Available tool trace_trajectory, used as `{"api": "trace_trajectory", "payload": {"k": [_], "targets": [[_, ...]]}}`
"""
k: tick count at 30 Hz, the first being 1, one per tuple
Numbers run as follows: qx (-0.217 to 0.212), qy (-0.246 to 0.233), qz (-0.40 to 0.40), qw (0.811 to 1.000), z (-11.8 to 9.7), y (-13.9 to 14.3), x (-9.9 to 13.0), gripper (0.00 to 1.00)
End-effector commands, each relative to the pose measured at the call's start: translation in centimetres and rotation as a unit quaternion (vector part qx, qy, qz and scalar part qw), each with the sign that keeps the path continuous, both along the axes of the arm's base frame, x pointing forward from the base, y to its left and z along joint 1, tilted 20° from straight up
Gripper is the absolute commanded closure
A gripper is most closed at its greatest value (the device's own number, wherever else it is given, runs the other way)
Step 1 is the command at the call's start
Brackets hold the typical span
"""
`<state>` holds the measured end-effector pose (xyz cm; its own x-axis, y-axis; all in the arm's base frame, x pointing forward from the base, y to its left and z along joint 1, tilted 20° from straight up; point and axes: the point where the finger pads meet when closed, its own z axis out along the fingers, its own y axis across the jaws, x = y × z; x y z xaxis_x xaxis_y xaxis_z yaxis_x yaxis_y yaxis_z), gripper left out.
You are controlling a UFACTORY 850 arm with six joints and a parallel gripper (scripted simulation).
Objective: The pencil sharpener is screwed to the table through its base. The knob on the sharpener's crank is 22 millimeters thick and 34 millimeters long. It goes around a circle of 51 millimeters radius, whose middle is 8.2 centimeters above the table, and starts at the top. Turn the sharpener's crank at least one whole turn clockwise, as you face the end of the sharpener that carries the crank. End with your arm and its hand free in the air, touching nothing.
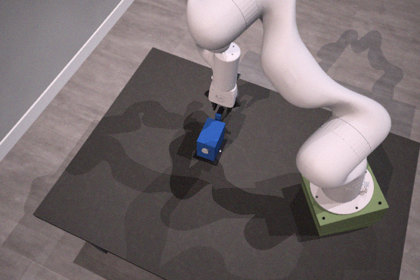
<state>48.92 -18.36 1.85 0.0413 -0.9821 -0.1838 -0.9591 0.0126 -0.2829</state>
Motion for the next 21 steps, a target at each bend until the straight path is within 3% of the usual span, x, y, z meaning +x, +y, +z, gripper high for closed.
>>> {"api": "trace_trajectory", "payload": {"k": [1, 21], "targets": [[-0.001, -0.001, 0.000, 1.000, -0.20, 0.00, 0.14, 0.46], [-0.001, -0.001, 0.000, 1.000, -0.61, 0.08, 0.26, 0.46]]}}
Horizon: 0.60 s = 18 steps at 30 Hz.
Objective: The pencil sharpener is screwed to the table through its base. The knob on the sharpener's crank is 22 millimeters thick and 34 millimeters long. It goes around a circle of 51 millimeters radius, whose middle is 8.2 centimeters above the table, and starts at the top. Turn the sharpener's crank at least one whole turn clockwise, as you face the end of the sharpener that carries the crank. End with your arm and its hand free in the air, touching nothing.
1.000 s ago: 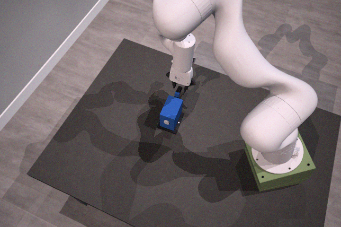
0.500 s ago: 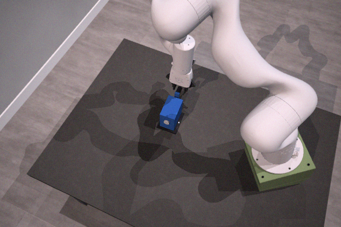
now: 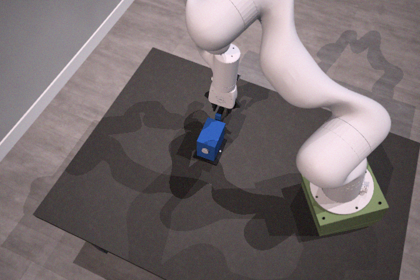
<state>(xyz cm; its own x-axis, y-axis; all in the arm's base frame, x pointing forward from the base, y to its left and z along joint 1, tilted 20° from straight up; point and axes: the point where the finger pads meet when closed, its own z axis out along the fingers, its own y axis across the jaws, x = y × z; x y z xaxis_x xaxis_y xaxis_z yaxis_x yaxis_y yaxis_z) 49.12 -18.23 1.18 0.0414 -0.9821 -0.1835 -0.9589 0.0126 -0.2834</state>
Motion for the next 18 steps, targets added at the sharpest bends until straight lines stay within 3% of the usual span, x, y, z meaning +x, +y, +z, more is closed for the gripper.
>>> {"api": "trace_trajectory", "payload": {"k": [1, 8, 9, 18], "targets": [[0.000, -0.001, 0.000, 1.000, 0.06, -0.05, 0.06, 0.46], [0.000, -0.001, 0.000, 1.000, 0.06, -0.05, 0.06, 0.46], [0.000, -0.001, 0.000, 1.000, 0.06, -0.05, 0.06, 1.00], [0.000, -0.001, 0.000, 1.000, 0.06, -0.05, 0.06, 1.00]]}}
